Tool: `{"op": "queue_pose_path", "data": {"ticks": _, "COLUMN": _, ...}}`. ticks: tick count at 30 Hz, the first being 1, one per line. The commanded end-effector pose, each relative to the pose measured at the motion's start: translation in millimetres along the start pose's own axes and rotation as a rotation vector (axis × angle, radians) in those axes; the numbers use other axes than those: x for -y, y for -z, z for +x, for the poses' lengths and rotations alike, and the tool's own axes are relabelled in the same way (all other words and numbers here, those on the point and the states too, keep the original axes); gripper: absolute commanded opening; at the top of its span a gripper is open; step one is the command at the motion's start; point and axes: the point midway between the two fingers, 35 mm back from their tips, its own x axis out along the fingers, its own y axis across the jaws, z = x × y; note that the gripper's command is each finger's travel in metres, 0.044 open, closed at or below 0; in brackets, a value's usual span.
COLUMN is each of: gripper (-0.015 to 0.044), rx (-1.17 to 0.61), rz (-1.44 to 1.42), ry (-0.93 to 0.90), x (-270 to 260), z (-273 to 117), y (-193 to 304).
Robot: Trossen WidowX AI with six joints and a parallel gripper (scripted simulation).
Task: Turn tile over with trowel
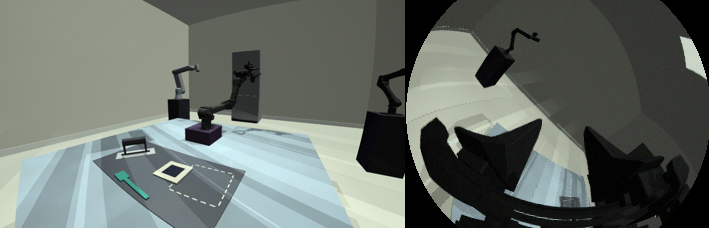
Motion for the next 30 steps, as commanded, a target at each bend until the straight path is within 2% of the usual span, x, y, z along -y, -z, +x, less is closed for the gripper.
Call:
{"op": "queue_pose_path", "data": {"ticks": 1, "gripper": 0.0270, "rx": 0.035, "rz": 0.107, "ry": 0.052, "x": 63.3, "z": 8.1, "y": -10.8}}
{"op": "queue_pose_path", "data": {"ticks": 11, "gripper": 0.0270, "rx": 0.116, "rz": 0.195, "ry": 0.182, "x": 179.6, "z": 11.7, "y": -20.0}}
{"op": "queue_pose_path", "data": {"ticks": 18, "gripper": 0.0270, "rx": 0.177, "rz": 0.282, "ry": 0.292, "x": 237.8, "z": 12.4, "y": -16.8}}
{"op": "queue_pose_path", "data": {"ticks": 30, "gripper": 0.0270, "rx": 0.183, "rz": 0.372, "ry": 0.489, "x": 348.3, "z": 3.3, "y": 17.7}}
